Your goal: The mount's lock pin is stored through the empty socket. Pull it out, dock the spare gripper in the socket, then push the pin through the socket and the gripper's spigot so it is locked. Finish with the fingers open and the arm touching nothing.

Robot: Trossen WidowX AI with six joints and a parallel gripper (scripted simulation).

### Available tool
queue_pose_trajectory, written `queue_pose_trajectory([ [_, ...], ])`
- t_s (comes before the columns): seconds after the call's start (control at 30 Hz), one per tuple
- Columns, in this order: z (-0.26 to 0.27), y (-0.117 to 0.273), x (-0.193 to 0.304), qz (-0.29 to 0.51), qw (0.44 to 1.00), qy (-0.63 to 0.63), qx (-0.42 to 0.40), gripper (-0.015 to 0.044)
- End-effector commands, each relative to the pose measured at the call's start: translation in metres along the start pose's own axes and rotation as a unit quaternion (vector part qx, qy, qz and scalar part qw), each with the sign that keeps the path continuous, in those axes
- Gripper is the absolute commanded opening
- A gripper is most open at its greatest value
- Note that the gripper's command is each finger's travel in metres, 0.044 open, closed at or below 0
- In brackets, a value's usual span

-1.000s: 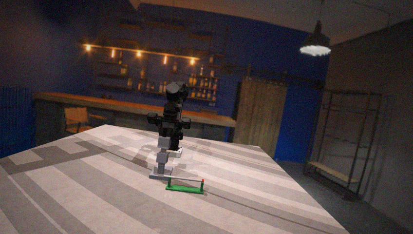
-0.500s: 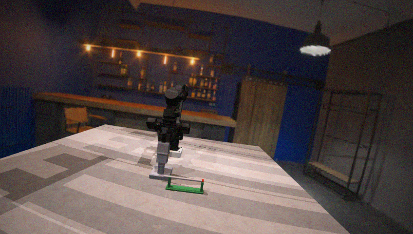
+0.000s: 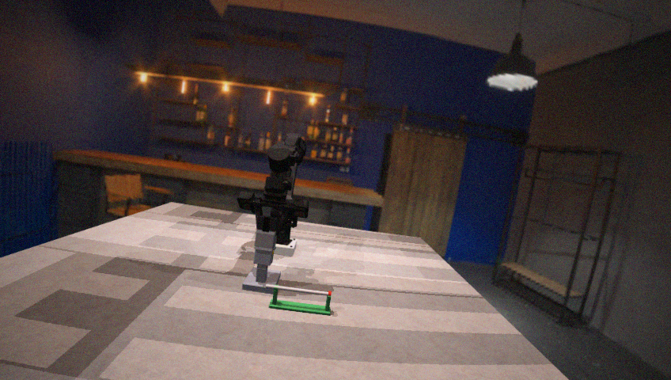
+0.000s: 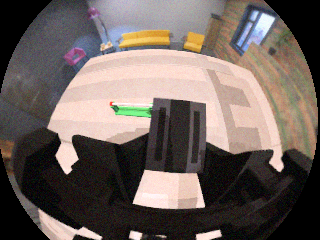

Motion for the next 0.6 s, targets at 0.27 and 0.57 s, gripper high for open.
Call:
queue_pose_trajectory([
  [0.27, 0.0000, 0.0002, -0.0003, -0.001, 1.000, 0.000, 0.000, 0.0289],
  [0.57, 0.0002, 0.0017, -0.0011, 0.000, 1.000, 0.000, 0.000, 0.0440],
])
Point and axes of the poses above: the point midway between the two fingers, 35 mm back from their tips, its own y axis back along the fingers, its own z axis across the jaws, x = y × z, the point moved 3 cm from there along y, back along the fingers, and after that the axes turned 11 degrees about -y, right-handed, at the moved point
